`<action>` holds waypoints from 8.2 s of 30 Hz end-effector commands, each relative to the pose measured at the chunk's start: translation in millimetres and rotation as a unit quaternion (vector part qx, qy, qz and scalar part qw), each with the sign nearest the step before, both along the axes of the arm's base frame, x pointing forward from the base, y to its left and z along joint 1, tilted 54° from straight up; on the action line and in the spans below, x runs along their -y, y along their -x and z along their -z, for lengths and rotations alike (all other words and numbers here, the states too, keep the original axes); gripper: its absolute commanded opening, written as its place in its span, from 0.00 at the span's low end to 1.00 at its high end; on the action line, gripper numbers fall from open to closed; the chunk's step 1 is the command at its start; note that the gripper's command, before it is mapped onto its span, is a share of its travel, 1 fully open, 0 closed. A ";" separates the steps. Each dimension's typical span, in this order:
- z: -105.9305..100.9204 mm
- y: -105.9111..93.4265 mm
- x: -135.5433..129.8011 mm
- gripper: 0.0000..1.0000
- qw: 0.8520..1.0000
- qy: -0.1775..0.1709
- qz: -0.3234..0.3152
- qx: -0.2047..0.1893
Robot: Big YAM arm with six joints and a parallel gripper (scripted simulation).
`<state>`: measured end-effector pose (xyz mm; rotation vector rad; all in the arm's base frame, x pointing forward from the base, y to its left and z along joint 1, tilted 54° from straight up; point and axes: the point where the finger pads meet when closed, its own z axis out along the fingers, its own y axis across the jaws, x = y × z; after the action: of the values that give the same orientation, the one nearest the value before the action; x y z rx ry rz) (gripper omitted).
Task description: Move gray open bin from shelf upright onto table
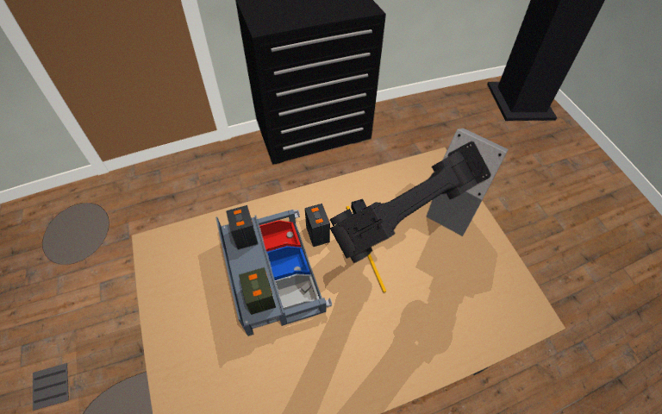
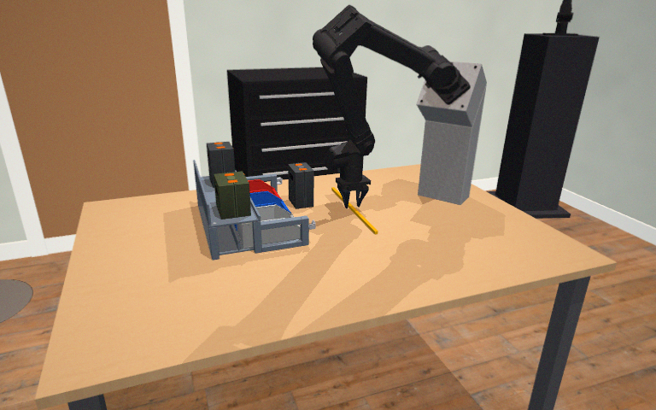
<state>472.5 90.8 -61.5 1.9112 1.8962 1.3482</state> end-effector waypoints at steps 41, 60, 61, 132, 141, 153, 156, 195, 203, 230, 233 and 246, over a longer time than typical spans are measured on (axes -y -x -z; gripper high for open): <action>-2.0 -1.3 -2.1 0.43 1.000 -0.001 0.000 0.006; -2.0 -1.3 -2.1 0.43 1.000 -0.001 0.000 0.006; -2.0 -1.3 -2.1 0.43 1.000 -0.001 0.000 0.006; -58.7 73.4 52.7 0.00 1.000 0.000 0.006 -0.003; -58.7 73.4 52.7 0.00 1.000 0.000 0.006 -0.003; -59.3 74.1 53.1 0.00 1.000 0.001 0.005 -0.002; -60.1 74.8 53.6 0.00 1.000 0.002 0.005 -0.001; -90.4 103.2 76.5 0.00 1.000 0.002 0.005 0.003; -92.2 101.1 77.0 0.00 1.000 0.000 0.007 0.003; -160.7 50.9 52.8 0.00 1.000 -0.001 -0.002 0.009; -176.2 40.3 49.2 0.00 1.000 -0.001 -0.002 0.010; -226.1 0.9 35.6 0.00 1.000 -0.002 -0.002 0.005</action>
<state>463.8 47.3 150.2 1.8925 1.8884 1.3546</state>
